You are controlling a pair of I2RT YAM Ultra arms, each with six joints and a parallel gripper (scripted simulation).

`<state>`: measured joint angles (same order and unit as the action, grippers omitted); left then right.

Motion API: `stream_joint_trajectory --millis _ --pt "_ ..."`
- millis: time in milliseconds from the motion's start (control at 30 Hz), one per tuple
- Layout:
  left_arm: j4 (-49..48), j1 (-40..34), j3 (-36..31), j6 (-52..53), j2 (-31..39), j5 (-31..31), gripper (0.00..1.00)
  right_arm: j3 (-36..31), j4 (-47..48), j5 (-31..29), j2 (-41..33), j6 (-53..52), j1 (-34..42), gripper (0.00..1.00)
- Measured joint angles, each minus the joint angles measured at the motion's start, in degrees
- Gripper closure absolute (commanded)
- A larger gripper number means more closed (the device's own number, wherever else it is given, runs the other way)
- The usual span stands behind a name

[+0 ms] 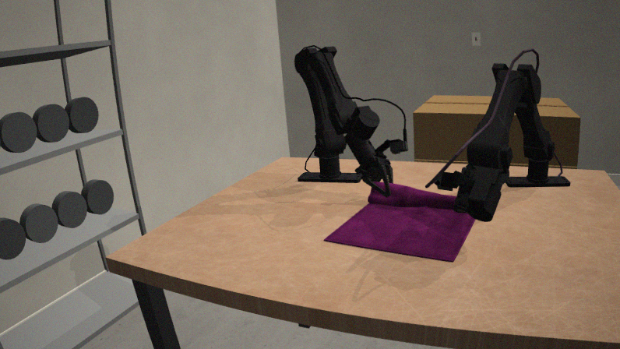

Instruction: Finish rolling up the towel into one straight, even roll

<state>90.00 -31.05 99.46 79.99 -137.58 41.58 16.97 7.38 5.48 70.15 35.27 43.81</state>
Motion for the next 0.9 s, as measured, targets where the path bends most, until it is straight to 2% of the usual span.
stream_joint_trajectory --millis 133,500,900 --pt "0.00 0.00 0.02 0.00 0.83 0.63 0.15 0.00 0.00 0.00 0.00 0.00 0.00 0.77" --pt "-0.02 1.25 0.00 -0.24 1.88 0.31 0.15 0.00 -0.33 1.05 0.00 -0.02 -0.50 0.77" --pt "0.00 7.19 2.86 -1.64 6.93 -1.38 0.15 4.90 -7.37 10.82 3.04 -0.90 -7.04 0.77"
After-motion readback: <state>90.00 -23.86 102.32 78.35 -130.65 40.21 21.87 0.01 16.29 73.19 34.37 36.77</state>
